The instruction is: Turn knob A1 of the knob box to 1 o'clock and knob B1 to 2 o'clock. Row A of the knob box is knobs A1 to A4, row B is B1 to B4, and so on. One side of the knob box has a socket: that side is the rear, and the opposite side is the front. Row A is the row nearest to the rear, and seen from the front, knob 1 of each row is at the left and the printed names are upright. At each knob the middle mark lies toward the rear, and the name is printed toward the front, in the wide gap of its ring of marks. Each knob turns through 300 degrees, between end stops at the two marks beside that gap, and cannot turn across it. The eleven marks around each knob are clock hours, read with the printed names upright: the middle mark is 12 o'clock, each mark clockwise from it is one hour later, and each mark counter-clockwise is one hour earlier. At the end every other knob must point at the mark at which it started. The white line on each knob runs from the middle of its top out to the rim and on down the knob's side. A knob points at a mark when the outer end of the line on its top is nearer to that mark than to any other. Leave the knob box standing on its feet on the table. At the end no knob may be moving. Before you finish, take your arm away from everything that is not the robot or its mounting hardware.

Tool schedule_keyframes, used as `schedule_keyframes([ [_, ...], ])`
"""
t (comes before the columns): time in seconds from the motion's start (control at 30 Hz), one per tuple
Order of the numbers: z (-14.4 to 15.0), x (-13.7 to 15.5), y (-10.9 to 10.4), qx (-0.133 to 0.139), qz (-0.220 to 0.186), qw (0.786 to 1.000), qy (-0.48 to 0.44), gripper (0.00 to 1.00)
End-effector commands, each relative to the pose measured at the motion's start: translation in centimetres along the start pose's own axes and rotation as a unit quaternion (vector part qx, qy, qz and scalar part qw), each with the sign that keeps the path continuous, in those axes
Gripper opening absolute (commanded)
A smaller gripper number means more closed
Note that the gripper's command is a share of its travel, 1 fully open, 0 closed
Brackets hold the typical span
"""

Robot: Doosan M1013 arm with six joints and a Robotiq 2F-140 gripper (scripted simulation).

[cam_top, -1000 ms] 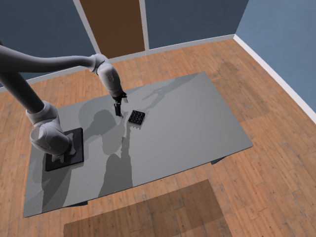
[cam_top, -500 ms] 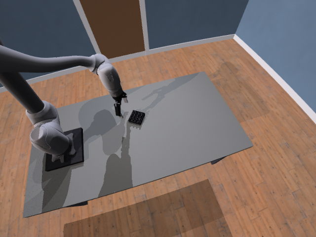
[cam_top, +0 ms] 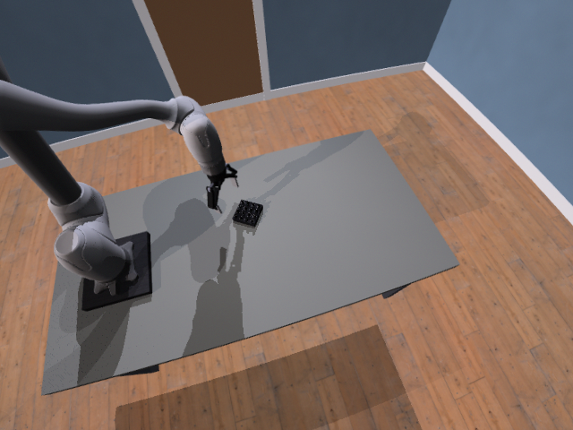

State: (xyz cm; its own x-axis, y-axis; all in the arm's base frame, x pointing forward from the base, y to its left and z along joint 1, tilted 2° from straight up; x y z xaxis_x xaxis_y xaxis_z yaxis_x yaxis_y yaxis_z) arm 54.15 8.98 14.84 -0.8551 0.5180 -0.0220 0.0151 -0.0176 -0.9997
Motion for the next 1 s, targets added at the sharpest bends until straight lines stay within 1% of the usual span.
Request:
schedule_keyframes([
  [0.0,-0.2,-0.6,-0.1,0.003,0.002,0.997,0.078,1.0],
  [0.03,-0.3,-0.8,-0.2,0.003,0.002,0.995,0.1,1.0],
  [0.1,-0.3,-0.8,-0.2,0.003,0.002,0.995,0.1,1.0],
  [0.17,-0.4,-1.5,-0.3,0.003,0.003,0.986,0.17,1.0],
  [0.23,-0.5,-1.8,-0.3,0.003,0.003,0.979,0.203,1.0],
  [0.43,-0.7,-3.0,-0.5,0.002,0.003,0.945,0.326,1.0],
  [0.6,-0.9,-3.9,-0.7,0.002,0.003,0.905,0.425,1.0],
  [0.67,-0.9,-3.9,-0.7,0.002,0.003,0.905,0.425,1.0],
  [0.7,-1.0,-4.4,-0.7,0.002,0.003,0.881,0.473,1.0],
  [0.8,-1.1,-4.9,-0.8,0.002,0.003,0.855,0.518,1.0],
  [0.97,-1.3,-5.9,-1.0,0.001,0.004,0.795,0.606,1.0],
])
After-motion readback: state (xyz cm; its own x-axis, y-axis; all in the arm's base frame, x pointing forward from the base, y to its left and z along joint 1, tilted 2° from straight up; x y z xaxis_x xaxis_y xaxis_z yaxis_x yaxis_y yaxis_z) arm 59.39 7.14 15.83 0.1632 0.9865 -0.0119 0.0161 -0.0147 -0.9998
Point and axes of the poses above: the point where the finger pads meet when closed, its own y axis out along the fingers, its own z axis across the jaws, x = y × z, the point moved 7 cm from there along -y, back along the fingers, and after that the axes turned 15 degrees about -y, right-handed, at the moved point
